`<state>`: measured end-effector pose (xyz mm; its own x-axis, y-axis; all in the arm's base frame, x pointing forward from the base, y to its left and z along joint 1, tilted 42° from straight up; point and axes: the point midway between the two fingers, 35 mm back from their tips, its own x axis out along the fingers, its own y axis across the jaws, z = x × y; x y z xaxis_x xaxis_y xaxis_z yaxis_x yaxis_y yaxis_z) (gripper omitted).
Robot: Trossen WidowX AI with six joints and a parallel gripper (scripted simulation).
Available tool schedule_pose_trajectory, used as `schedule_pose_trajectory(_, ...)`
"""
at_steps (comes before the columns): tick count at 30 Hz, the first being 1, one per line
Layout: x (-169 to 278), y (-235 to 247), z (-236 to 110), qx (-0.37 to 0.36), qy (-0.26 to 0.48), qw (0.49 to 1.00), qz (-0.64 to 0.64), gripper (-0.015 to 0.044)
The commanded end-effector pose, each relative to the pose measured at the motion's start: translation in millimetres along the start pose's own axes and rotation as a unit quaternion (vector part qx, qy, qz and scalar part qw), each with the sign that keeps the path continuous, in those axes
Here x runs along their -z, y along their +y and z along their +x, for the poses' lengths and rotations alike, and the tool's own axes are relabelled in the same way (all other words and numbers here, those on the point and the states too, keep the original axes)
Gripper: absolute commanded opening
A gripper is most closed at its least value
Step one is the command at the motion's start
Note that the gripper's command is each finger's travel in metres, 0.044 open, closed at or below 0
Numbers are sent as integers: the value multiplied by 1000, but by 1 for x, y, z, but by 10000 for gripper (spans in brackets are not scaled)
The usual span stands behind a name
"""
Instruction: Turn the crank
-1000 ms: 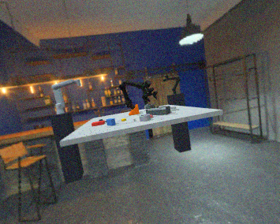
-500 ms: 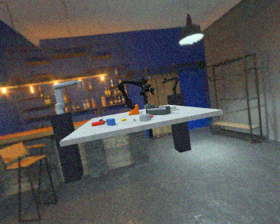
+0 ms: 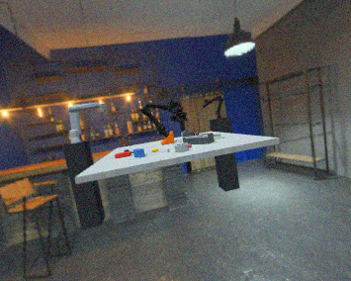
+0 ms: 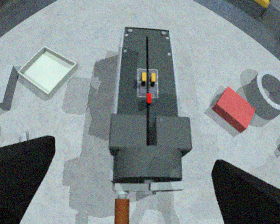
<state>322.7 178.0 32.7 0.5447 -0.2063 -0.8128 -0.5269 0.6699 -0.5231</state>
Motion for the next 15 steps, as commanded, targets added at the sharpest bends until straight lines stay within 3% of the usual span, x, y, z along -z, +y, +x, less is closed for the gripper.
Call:
schedule_pose_trajectory(1,17,2,-9,-14,-10,999,-31,440)
schedule_pose_trajectory(8,28,4,-14,-21,-17,998,-48,440)
schedule_pose_trajectory(15,46,2,11,-21,-17,998,-48,440)
